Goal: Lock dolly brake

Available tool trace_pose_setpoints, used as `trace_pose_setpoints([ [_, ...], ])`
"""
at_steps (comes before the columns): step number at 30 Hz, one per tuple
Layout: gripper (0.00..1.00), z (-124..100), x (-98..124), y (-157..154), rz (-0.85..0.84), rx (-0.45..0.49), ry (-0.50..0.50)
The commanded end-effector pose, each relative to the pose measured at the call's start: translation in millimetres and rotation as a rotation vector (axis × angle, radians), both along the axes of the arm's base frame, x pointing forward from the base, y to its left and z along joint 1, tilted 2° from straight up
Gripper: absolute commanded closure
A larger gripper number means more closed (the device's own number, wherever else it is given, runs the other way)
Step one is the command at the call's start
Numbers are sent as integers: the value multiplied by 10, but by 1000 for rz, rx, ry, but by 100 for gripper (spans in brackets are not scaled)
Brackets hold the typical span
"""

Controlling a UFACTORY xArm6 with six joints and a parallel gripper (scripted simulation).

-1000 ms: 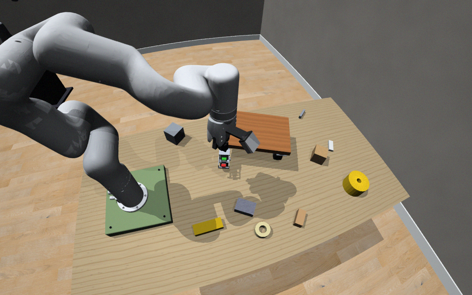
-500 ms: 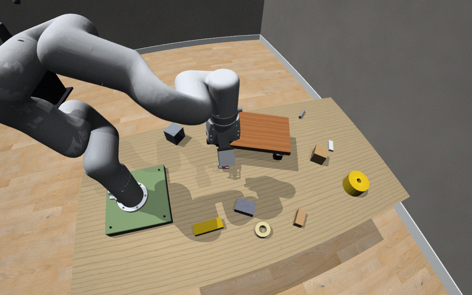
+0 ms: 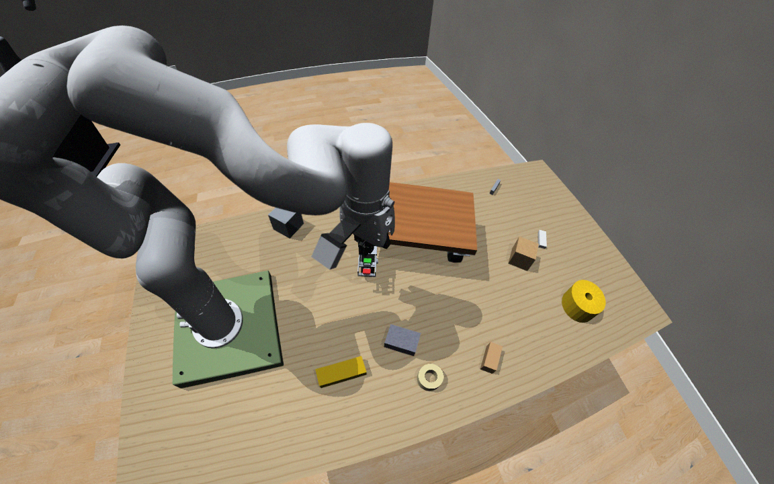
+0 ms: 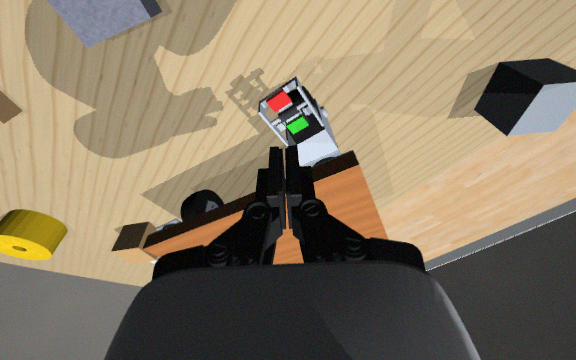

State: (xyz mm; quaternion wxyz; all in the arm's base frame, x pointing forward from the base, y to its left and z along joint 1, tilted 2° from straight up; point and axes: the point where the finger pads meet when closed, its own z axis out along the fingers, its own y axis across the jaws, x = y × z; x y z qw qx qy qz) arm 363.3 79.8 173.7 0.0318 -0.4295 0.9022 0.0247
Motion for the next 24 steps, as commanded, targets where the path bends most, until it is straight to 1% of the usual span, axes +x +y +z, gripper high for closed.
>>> trace_pose_setpoints([
  [1,100,-23,10,1,-278,-15,7],
  [9,100,-61,9,0,-728,-1,32],
  [11,100,-61,9,0,-728,-1,32],
  [12,100,-64,9,0,-890,-10,36],
  [15,100,-70,9,0,-1010,-18,38],
  [24,100,-73,9,0,-1037,-17,39],
])
